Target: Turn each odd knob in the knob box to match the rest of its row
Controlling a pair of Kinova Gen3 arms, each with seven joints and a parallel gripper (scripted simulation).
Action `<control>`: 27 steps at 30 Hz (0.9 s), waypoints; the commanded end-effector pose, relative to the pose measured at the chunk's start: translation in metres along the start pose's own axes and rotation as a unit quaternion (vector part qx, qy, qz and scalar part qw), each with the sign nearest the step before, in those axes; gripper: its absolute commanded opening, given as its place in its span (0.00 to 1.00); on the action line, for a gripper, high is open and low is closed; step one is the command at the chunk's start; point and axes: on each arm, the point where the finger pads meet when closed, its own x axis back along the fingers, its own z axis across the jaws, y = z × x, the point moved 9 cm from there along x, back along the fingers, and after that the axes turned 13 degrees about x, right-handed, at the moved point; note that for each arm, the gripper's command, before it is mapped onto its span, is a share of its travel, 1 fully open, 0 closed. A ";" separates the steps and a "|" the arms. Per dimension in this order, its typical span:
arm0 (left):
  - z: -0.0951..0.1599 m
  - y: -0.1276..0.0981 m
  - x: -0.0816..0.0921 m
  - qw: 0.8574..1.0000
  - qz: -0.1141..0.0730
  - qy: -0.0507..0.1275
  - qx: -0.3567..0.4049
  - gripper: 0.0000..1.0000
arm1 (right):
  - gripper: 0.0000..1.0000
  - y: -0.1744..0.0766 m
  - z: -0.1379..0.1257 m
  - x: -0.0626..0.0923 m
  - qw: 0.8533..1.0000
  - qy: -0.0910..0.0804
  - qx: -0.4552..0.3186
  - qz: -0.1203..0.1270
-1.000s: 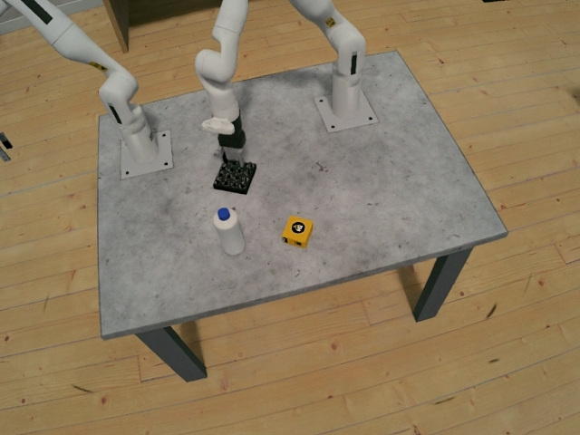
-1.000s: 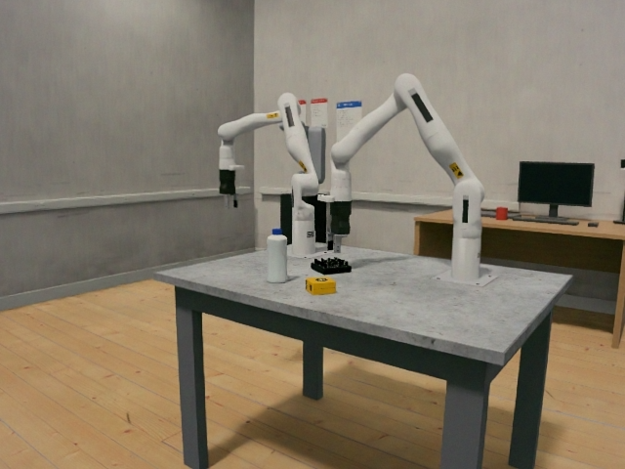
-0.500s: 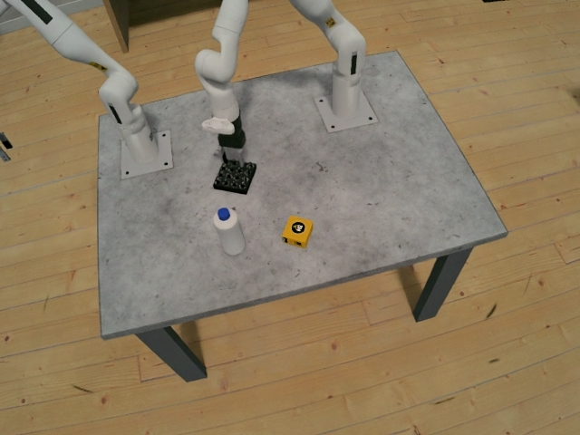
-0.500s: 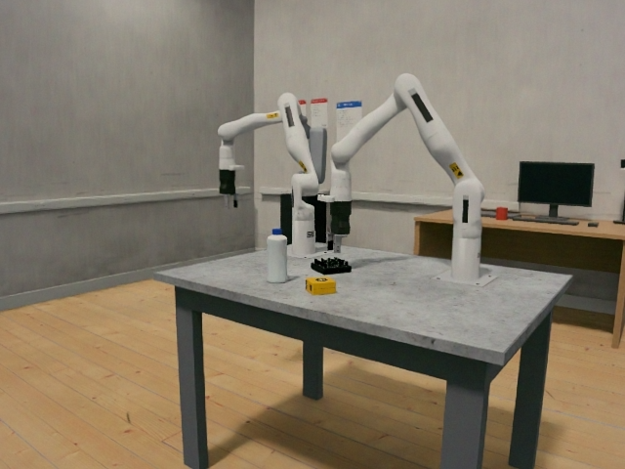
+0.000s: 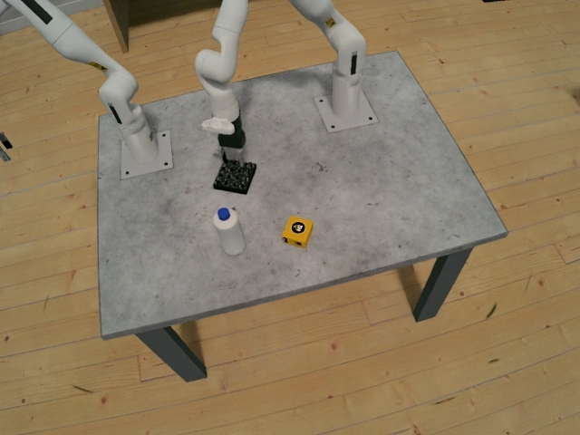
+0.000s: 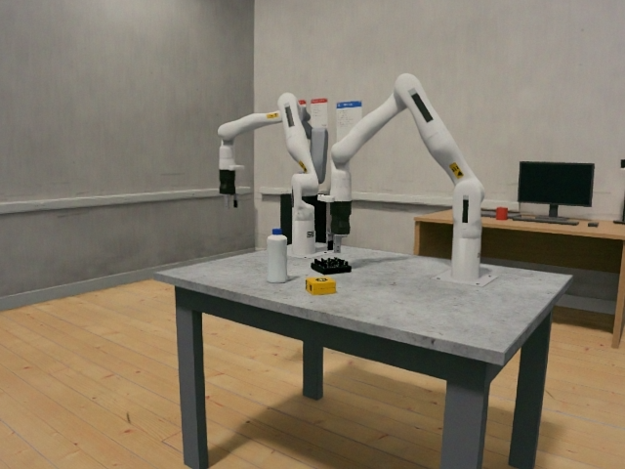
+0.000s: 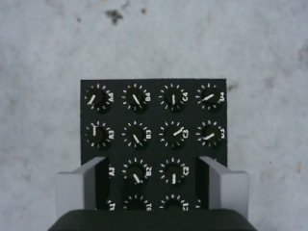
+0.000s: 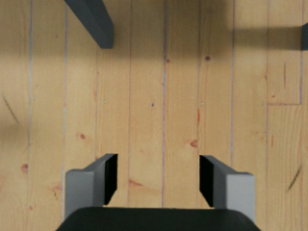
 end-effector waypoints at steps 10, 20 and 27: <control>0.000 0.002 0.001 1.000 0.001 0.001 0.000 1.00 | 1.00 0.000 0.000 0.001 1.000 0.000 0.000 -0.001; -0.003 0.016 0.001 1.000 0.000 0.001 0.000 1.00 | 1.00 0.000 0.000 0.001 1.000 0.000 0.000 -0.001; -0.006 0.026 0.001 1.000 0.000 0.001 0.000 1.00 | 1.00 0.000 0.000 0.001 1.000 0.000 0.000 -0.001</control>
